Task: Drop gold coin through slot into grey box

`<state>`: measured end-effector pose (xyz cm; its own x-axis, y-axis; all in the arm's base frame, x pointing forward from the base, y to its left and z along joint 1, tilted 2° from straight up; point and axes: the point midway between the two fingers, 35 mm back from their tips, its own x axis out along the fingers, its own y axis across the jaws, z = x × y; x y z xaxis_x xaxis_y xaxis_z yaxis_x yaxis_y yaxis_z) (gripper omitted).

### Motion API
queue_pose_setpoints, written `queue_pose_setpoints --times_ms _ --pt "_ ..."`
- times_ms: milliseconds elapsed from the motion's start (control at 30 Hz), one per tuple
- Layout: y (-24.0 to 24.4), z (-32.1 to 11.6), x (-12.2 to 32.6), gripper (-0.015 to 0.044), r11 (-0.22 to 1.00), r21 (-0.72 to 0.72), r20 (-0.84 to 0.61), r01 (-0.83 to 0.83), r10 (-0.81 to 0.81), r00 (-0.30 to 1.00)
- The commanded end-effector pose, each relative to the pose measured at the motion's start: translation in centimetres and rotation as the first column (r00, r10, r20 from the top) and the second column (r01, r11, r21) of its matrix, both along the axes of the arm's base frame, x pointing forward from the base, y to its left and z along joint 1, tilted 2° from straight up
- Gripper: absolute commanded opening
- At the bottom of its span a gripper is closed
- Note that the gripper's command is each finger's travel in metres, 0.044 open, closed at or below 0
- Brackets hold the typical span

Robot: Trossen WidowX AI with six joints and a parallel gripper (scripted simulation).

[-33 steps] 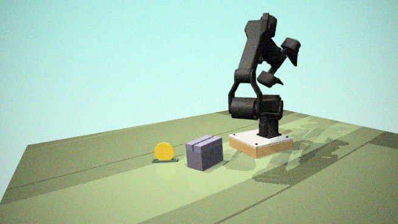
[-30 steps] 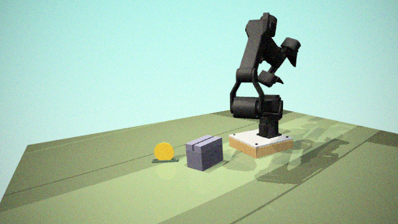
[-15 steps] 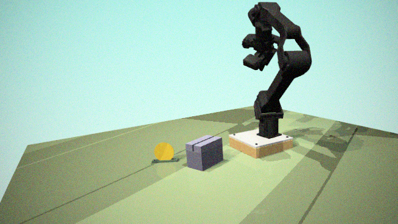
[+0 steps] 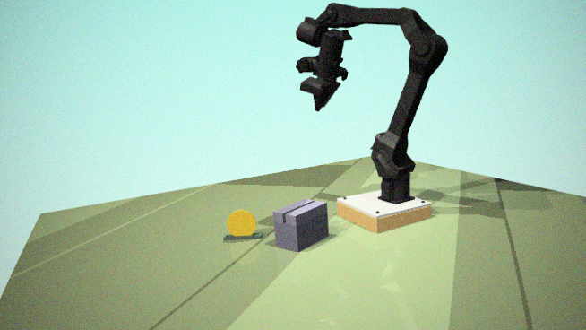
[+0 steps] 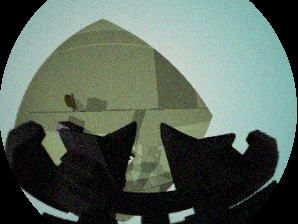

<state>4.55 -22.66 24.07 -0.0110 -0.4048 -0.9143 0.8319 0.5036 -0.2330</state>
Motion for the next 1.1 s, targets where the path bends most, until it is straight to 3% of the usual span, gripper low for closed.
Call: queue_pose_setpoints --times_ms 0,133,333,667,1067 --pt "-1.2 -1.1 4.7 0.0161 0.993 0.06 0.038 -0.104 0.102 0.994" --pt "-1.3 -2.0 8.2 0.0161 0.981 0.105 0.058 -0.161 0.156 0.986" --pt "0.4 -4.7 17.0 0.0161 0.938 0.226 0.077 -0.264 0.253 0.964" --pt "10.3 -10.9 30.1 0.0161 0.84 0.397 0.031 -0.371 0.391 0.92" --pt "10.9 -14.9 30.6 0.0161 0.834 0.407 0.025 -0.374 0.398 0.917"
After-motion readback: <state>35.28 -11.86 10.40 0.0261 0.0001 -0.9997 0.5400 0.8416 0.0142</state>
